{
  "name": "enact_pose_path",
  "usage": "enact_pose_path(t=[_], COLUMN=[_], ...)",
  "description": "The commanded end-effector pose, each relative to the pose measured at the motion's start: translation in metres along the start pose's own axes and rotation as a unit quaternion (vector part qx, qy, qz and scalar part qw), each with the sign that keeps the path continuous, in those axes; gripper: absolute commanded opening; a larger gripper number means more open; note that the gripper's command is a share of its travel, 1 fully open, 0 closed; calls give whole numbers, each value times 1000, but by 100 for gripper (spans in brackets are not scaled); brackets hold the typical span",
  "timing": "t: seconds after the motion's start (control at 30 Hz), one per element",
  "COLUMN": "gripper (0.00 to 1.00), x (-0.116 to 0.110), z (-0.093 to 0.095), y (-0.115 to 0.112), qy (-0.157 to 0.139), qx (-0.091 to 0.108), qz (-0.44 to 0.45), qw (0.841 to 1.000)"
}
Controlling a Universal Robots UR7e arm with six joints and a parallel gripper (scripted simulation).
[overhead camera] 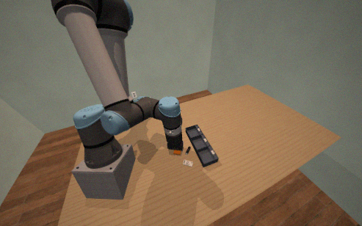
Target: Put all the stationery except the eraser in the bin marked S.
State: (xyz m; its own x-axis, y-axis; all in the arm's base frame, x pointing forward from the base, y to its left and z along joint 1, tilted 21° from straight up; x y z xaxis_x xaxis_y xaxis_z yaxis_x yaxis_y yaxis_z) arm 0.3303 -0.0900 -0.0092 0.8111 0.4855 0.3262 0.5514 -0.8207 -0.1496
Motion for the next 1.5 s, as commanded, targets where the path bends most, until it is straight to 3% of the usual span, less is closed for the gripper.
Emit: enact_pose_path(t=[0.0,0.47,0.97,1.0,1.47], gripper=[100,100,100,70,70], x=[1,0,0,0,0], z=[6,18,18,18,18], y=[3,2,2,1,1], qy=[0,0,0,0,0], qx=[-2,-2,-2,-2,-2], qz=[0,0,0,0,0], qw=[1000,1000,1000,1000,1000])
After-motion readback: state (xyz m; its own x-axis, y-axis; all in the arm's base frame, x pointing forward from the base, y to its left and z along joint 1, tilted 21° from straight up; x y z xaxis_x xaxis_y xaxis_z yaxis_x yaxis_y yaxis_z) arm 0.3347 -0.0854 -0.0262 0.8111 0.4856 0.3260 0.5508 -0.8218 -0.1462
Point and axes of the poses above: the point where the finger pads meet when closed, its own z axis out along the fingers, its own y axis across the jaws, x = y × z, the point moved 4 cm from there along -z, back along the fingers, and after that the axes turned 15 degrees about z, right-handed, at the moved point
